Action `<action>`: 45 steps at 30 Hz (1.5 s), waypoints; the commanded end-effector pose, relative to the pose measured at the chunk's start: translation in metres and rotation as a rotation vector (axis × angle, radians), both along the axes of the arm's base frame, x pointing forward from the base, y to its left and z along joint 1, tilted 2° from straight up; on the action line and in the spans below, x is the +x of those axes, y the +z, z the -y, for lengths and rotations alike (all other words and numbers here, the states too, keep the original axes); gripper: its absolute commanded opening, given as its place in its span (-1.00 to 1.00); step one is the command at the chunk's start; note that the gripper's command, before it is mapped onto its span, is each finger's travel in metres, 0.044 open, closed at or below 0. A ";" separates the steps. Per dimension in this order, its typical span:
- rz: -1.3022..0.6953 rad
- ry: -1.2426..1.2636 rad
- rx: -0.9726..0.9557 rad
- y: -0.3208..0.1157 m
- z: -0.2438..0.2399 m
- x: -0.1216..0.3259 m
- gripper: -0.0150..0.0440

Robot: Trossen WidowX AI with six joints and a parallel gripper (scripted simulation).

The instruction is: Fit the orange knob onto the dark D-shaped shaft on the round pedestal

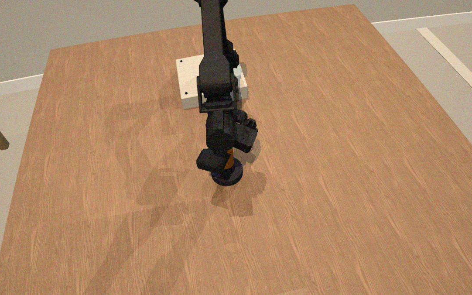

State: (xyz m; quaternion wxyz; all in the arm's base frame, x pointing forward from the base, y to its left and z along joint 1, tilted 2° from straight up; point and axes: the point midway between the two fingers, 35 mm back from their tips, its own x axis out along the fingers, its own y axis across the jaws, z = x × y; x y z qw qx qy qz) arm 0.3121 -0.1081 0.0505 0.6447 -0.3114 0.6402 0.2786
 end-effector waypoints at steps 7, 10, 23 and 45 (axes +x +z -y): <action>0.000 0.000 0.000 -0.002 0.000 0.000 -0.49; 0.000 0.000 0.000 -0.002 0.000 0.000 -0.40; 0.000 0.000 0.000 -0.002 0.000 0.000 0.75; -0.001 0.000 0.000 0.094 -0.003 0.001 1.00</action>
